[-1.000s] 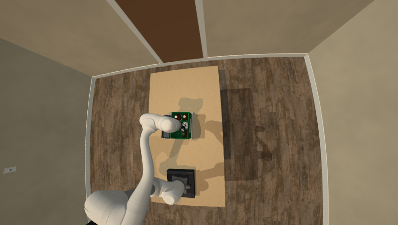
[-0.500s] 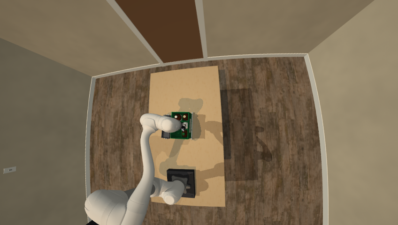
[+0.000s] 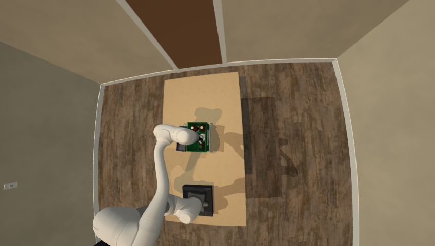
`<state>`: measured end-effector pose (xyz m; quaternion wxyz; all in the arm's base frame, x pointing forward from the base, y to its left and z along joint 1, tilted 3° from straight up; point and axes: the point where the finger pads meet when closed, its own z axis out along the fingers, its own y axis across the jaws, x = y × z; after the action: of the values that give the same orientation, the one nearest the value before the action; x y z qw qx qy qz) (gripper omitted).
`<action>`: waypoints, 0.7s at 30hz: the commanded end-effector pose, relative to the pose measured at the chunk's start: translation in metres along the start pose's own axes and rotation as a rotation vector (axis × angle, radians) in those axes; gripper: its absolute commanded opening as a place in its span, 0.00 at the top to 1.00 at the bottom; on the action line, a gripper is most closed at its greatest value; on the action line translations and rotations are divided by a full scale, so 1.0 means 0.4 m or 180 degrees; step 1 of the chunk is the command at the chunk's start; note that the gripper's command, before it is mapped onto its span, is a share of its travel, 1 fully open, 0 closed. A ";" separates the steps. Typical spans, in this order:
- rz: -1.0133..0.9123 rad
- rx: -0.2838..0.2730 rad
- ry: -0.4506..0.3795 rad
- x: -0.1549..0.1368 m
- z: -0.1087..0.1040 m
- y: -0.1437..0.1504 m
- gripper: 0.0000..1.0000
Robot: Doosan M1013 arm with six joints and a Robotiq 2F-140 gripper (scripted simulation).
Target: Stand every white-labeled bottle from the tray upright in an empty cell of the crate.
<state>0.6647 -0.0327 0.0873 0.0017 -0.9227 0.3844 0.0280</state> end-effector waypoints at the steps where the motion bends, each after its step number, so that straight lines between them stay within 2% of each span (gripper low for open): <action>1: 0.0000 0.0001 0.0000 0.000 0.003 0.000 1.00; 21: 0.0000 0.0001 0.0000 0.000 0.015 0.000 1.00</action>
<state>0.6644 -0.0326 0.0812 0.0017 -0.9227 0.3844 0.0279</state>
